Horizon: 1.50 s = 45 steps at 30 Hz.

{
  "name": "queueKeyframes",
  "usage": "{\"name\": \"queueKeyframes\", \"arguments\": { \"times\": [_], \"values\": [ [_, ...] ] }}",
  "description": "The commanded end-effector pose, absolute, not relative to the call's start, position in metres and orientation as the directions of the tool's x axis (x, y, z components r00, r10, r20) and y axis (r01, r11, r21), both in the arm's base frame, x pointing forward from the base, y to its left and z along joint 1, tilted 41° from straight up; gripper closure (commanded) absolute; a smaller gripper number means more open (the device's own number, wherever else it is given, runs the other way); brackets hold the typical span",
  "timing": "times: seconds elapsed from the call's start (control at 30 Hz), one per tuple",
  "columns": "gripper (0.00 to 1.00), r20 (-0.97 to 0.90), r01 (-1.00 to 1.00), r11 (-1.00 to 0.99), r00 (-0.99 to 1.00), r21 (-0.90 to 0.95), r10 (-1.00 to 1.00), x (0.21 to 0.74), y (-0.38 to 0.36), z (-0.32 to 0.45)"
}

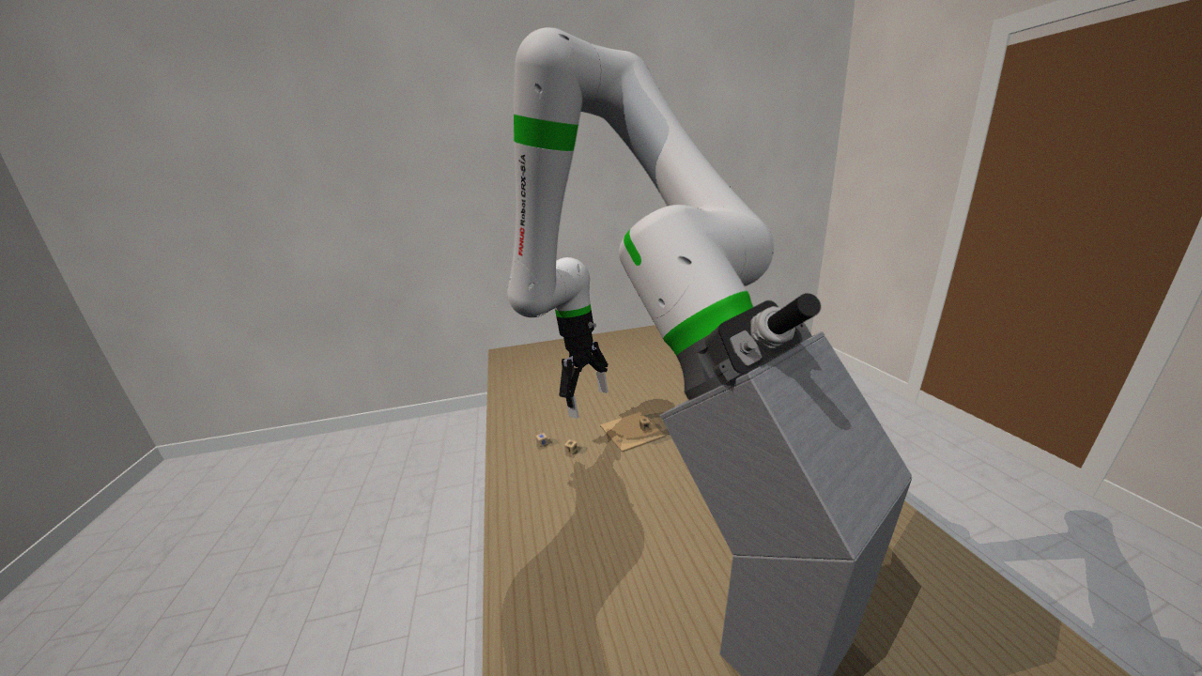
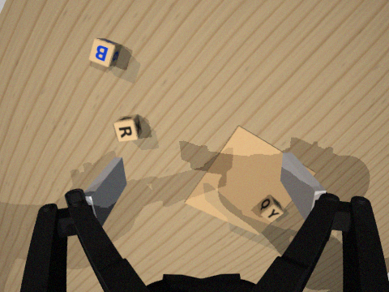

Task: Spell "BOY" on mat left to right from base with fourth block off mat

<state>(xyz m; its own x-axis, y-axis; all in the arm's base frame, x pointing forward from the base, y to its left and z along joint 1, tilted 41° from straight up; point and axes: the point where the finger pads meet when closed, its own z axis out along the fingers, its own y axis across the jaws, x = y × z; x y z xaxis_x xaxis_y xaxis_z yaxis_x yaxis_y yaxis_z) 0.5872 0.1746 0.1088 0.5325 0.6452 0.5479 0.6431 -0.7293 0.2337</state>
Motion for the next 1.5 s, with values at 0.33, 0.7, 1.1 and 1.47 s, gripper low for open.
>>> {"name": "queueKeyframes", "arguments": {
  "times": [0.33, 0.7, 1.1, 1.47],
  "values": [
    [0.00, 0.401, 0.808, -0.356, 0.164, 0.469, 0.901, 0.582, 0.226, 0.126],
    [0.00, 0.201, 0.793, 0.030, -0.190, 0.608, 0.961, 0.570, 0.277, 0.141],
    [0.00, 0.045, 0.700, 0.283, -0.410, 0.655, 0.911, 0.558, 0.313, 0.151],
    [0.63, 0.045, 0.700, 0.283, -0.410, 0.655, 0.911, 0.558, 0.313, 0.151]
  ]
}}
